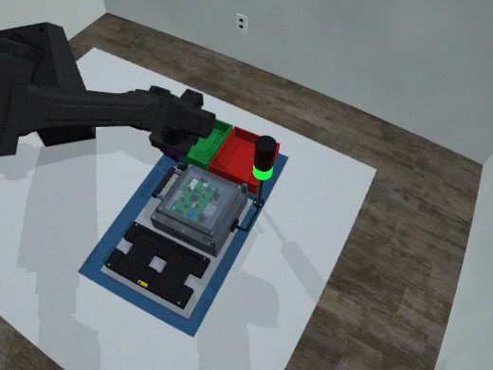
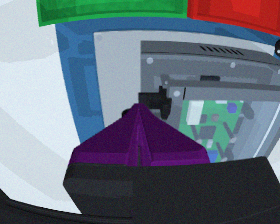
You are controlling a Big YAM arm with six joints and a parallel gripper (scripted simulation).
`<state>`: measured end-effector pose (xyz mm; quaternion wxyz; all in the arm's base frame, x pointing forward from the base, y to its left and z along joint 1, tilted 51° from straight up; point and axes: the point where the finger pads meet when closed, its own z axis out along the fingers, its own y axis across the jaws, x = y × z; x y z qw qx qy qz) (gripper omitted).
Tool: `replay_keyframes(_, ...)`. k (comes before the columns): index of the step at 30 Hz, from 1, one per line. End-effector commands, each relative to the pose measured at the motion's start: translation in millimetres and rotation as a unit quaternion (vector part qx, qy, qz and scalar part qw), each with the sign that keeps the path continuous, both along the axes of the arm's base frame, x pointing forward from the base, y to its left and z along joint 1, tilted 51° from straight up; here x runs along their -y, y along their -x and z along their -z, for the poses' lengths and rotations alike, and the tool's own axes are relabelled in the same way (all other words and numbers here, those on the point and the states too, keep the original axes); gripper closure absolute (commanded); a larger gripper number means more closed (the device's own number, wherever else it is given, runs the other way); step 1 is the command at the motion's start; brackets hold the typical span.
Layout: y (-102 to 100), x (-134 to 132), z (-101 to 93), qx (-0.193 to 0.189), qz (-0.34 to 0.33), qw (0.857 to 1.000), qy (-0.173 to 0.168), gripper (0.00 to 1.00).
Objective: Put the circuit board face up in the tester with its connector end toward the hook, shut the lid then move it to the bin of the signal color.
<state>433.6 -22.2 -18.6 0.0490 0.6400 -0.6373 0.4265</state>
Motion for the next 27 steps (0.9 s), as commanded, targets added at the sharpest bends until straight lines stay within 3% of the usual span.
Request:
replay_keyframes(1, -7.7, 7.3, 2.3, 0.002, -0.001, 1.0, 0.001, 1.0)
replay_keyframes(7, -8.8, 13.5, 9.2, 0.0, -0.001, 1.0, 0.002, 1.0)
replay_keyframes(10, -12.6, 13.3, -0.2, 0.011, 0.0, 1.0, 0.0, 1.0)
replay_keyframes(27, -10.0, 10.3, 3.3, 0.003, -0.004, 1.0, 0.002, 1.0)
